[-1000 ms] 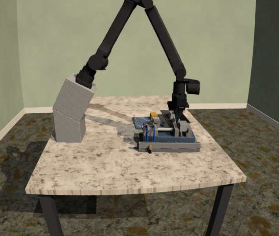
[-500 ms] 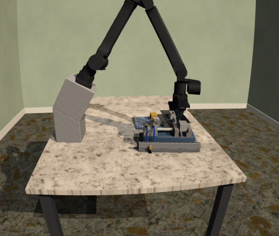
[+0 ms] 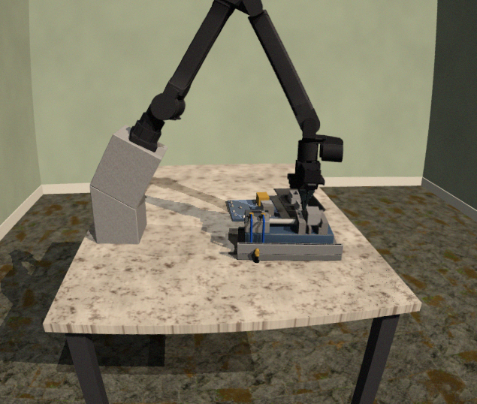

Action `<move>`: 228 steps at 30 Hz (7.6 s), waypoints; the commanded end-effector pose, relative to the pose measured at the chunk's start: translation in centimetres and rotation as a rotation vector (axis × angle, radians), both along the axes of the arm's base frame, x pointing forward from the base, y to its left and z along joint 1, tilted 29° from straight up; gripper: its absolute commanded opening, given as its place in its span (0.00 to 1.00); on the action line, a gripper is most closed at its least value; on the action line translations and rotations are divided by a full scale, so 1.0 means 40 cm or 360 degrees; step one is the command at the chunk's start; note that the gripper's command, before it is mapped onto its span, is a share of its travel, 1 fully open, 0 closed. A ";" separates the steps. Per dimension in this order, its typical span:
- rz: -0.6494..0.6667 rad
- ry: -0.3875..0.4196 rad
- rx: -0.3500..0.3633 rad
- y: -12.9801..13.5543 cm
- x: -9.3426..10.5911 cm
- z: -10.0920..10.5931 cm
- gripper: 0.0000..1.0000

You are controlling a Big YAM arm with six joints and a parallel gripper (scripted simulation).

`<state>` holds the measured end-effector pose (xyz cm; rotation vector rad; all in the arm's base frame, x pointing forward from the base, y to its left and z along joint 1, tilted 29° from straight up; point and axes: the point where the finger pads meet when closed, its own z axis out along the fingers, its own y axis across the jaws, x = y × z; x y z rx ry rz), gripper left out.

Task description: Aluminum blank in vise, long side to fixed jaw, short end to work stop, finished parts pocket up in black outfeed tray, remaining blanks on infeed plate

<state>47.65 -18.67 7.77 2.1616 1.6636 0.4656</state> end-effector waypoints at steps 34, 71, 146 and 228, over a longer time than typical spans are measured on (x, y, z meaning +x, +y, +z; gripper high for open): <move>-0.0014 -0.0051 -0.0017 0.005 0.004 0.031 0.00; -0.0013 -0.0056 -0.0019 0.004 0.010 0.039 0.00; -0.0009 -0.0035 -0.0010 -0.002 0.037 -0.004 0.00; -0.0010 -0.0051 -0.0017 -0.007 0.051 -0.006 0.00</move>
